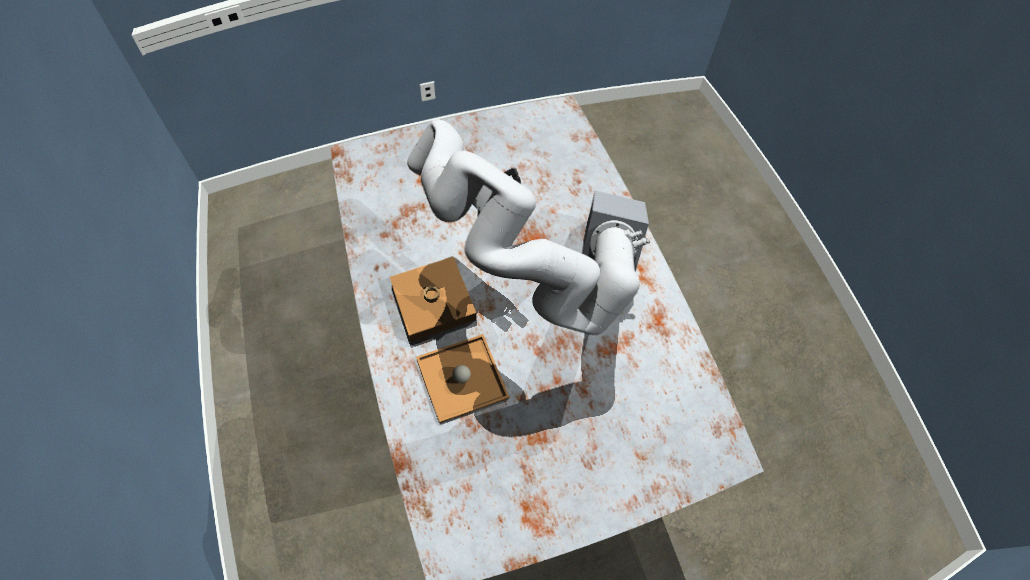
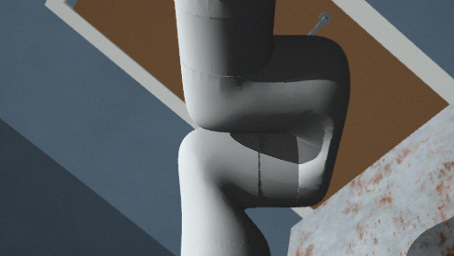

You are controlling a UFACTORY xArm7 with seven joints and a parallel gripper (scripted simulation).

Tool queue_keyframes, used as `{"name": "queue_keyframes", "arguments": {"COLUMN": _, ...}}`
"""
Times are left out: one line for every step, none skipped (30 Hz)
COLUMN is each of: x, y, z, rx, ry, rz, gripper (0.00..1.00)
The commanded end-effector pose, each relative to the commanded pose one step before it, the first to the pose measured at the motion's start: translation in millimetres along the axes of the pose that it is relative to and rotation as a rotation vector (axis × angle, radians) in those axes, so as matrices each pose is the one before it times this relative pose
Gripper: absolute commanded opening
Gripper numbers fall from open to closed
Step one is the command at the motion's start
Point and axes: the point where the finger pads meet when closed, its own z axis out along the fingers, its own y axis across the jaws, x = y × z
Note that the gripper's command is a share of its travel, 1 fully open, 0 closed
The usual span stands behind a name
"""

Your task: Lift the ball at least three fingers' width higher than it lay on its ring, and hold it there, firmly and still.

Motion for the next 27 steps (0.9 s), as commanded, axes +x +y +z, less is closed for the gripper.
{"name": "queue_keyframes", "arguments": {"x": 0.68, "y": -1.11, "z": -0.43, "rx": -0.00328, "ry": -0.00227, "rz": 0.00101, "gripper": 1.0}}
{"name": "queue_keyframes", "arguments": {"x": 0.0, "y": 0.0, "z": 0.0, "rx": 0.0, "ry": 0.0, "rz": 0.0, "gripper": 1.0}}
{"name": "queue_keyframes", "arguments": {"x": 0.0, "y": 0.0, "z": 0.0, "rx": 0.0, "ry": 0.0, "rz": 0.0, "gripper": 1.0}}
{"name": "queue_keyframes", "arguments": {"x": 0.0, "y": 0.0, "z": 0.0, "rx": 0.0, "ry": 0.0, "rz": 0.0, "gripper": 1.0}}
{"name": "queue_keyframes", "arguments": {"x": 0.0, "y": 0.0, "z": 0.0, "rx": 0.0, "ry": 0.0, "rz": 0.0, "gripper": 1.0}}
{"name": "queue_keyframes", "arguments": {"x": 0.0, "y": 0.0, "z": 0.0, "rx": 0.0, "ry": 0.0, "rz": 0.0, "gripper": 1.0}}
{"name": "queue_keyframes", "arguments": {"x": 0.0, "y": 0.0, "z": 0.0, "rx": 0.0, "ry": 0.0, "rz": 0.0, "gripper": 1.0}}
{"name": "queue_keyframes", "arguments": {"x": 0.0, "y": 0.0, "z": 0.0, "rx": 0.0, "ry": 0.0, "rz": 0.0, "gripper": 1.0}}
{"name": "queue_keyframes", "arguments": {"x": 0.0, "y": 0.0, "z": 0.0, "rx": 0.0, "ry": 0.0, "rz": 0.0, "gripper": 1.0}}
{"name": "queue_keyframes", "arguments": {"x": 0.0, "y": 0.0, "z": 0.0, "rx": 0.0, "ry": 0.0, "rz": 0.0, "gripper": 1.0}}
{"name": "queue_keyframes", "arguments": {"x": 0.0, "y": 0.0, "z": 0.0, "rx": 0.0, "ry": 0.0, "rz": 0.0, "gripper": 1.0}}
{"name": "queue_keyframes", "arguments": {"x": 0.0, "y": 0.0, "z": 0.0, "rx": 0.0, "ry": 0.0, "rz": 0.0, "gripper": 1.0}}
{"name": "queue_keyframes", "arguments": {"x": 0.0, "y": 0.0, "z": 0.0, "rx": 0.0, "ry": 0.0, "rz": 0.0, "gripper": 1.0}}
{"name": "queue_keyframes", "arguments": {"x": 0.0, "y": 0.0, "z": 0.0, "rx": 0.0, "ry": 0.0, "rz": 0.0, "gripper": 1.0}}
{"name": "queue_keyframes", "arguments": {"x": 0.0, "y": 0.0, "z": 0.0, "rx": 0.0, "ry": 0.0, "rz": 0.0, "gripper": 1.0}}
{"name": "queue_keyframes", "arguments": {"x": 0.0, "y": 0.0, "z": 0.0, "rx": 0.0, "ry": 0.0, "rz": 0.0, "gripper": 1.0}}
{"name": "queue_keyframes", "arguments": {"x": 0.0, "y": 0.0, "z": 0.0, "rx": 0.0, "ry": 0.0, "rz": 0.0, "gripper": 1.0}}
{"name": "queue_keyframes", "arguments": {"x": 0.02, "y": 0.09, "z": 0.02, "rx": -0.00007, "ry": -0.00039, "rz": -0.00007, "gripper": 1.0}}
{"name": "queue_keyframes", "arguments": {"x": 0.12, "y": 0.61, "z": 0.15, "rx": -0.00044, "ry": -0.00261, "rz": -0.00043, "gripper": 1.0}}
{"name": "queue_keyframes", "arguments": {"x": 0.31, "y": 1.56, "z": 0.37, "rx": -0.00113, "ry": -0.00669, "rz": -0.0011, "gripper": 1.0}}
{"name": "queue_keyframes", "arguments": {"x": 0.57, "y": 2.87, "z": 0.68, "rx": -0.00212, "ry": -0.01222, "rz": -0.00202, "gripper": 1.0}}
{"name": "queue_keyframes", "arguments": {"x": 0.88, "y": 4.47, "z": 1.05, "rx": -0.00339, "ry": -0.01883, "rz": -0.00312, "gripper": 1.0}}
{"name": "queue_keyframes", "arguments": {"x": 1.24, "y": 6.3, "z": 1.47, "rx": -0.00496, "ry": -0.02616, "rz": -0.00436, "gripper": 1.0}}
{"name": "queue_keyframes", "arguments": {"x": 1.64, "y": 8.31, "z": 1.92, "rx": -0.00685, "ry": -0.03384, "rz": -0.00566, "gripper": 1.0}}
{"name": "queue_keyframes", "arguments": {"x": 2.07, "y": 10.43, "z": 2.4, "rx": -0.00912, "ry": -0.04154, "rz": -0.007, "gripper": 1.0}}
{"name": "queue_keyframes", "arguments": {"x": 2.53, "y": 12.61, "z": 2.9, "rx": -0.0118, "ry": -0.04894, "rz": -0.00831, "gripper": 1.0}}
{"name": "queue_keyframes", "arguments": {"x": 3.03, "y": 14.76, "z": 3.43, "rx": -0.0149, "ry": -0.05575, "rz": -0.00954, "gripper": 1.0}}
